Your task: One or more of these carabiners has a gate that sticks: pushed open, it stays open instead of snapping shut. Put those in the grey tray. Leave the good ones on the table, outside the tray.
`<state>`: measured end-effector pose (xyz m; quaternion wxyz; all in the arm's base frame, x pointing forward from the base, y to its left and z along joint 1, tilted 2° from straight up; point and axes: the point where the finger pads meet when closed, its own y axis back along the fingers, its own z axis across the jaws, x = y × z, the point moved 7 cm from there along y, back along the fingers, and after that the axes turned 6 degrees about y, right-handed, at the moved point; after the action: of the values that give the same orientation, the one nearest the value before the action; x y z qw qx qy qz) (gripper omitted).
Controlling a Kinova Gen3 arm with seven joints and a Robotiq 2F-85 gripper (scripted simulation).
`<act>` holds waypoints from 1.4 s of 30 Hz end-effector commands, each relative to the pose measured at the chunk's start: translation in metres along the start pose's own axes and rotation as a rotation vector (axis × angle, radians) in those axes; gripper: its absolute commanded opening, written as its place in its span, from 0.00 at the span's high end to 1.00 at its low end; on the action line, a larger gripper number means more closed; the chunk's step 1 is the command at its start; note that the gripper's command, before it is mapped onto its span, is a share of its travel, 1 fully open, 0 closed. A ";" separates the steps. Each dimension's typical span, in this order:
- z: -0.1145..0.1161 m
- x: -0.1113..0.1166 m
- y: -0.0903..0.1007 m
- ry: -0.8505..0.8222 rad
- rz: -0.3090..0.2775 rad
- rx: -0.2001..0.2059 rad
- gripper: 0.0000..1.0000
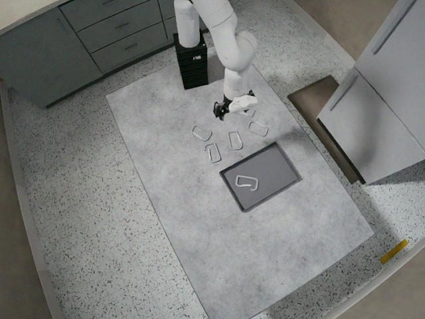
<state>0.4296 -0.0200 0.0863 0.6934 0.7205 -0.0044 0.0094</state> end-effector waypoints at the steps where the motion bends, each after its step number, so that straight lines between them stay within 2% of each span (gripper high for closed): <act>1: 0.009 -0.007 -0.021 -0.018 -0.014 0.004 0.00; 12: 0.009 -0.007 -0.021 -0.018 -0.014 0.004 0.00; 13: 0.041 -0.017 -0.069 -0.037 -0.011 0.003 0.00; 29: 0.041 -0.017 -0.069 -0.037 -0.011 0.003 0.00; 30: 0.073 -0.027 -0.118 -0.035 -0.009 0.001 0.00; 42: 0.073 -0.027 -0.118 -0.035 -0.009 0.001 0.00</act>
<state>0.4033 -0.0896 -0.0327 0.6934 0.7204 -0.0113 -0.0071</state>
